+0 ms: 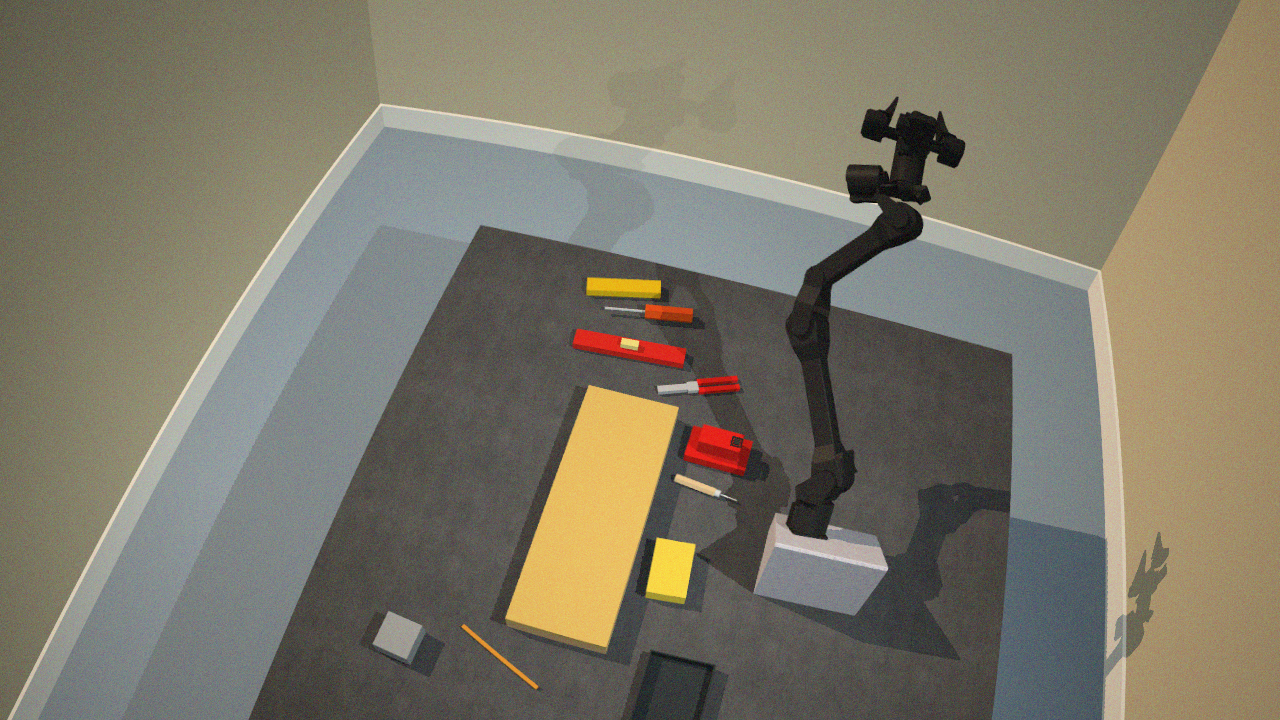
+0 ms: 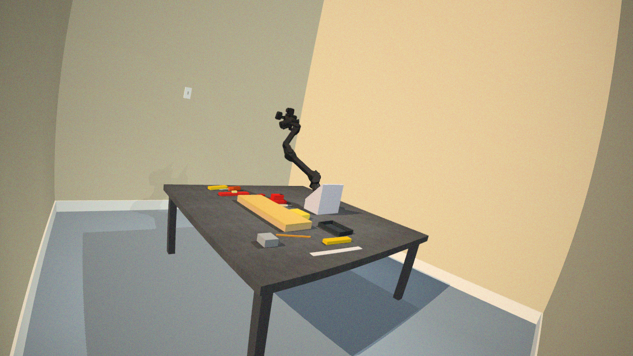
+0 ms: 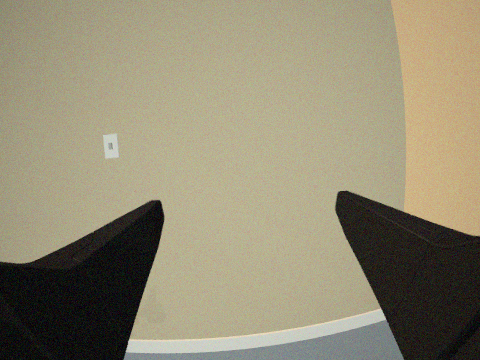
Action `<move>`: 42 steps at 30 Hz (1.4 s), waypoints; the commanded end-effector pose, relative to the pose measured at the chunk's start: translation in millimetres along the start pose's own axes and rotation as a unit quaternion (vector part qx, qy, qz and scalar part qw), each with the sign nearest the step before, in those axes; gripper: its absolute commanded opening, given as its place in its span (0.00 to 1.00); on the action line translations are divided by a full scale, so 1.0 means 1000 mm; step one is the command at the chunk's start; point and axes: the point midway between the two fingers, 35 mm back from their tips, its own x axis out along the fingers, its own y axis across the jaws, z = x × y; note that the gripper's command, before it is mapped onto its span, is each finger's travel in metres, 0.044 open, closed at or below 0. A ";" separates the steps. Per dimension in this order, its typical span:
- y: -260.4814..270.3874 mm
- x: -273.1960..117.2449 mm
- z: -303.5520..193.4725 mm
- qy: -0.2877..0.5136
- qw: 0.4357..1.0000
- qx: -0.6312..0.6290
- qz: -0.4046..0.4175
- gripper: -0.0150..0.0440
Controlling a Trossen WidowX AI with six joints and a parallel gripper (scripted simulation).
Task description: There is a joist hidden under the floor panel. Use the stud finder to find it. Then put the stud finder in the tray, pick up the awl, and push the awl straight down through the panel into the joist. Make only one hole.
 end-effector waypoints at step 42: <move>0.087 -0.336 0.221 -0.360 0.241 -0.681 -0.590 1.00</move>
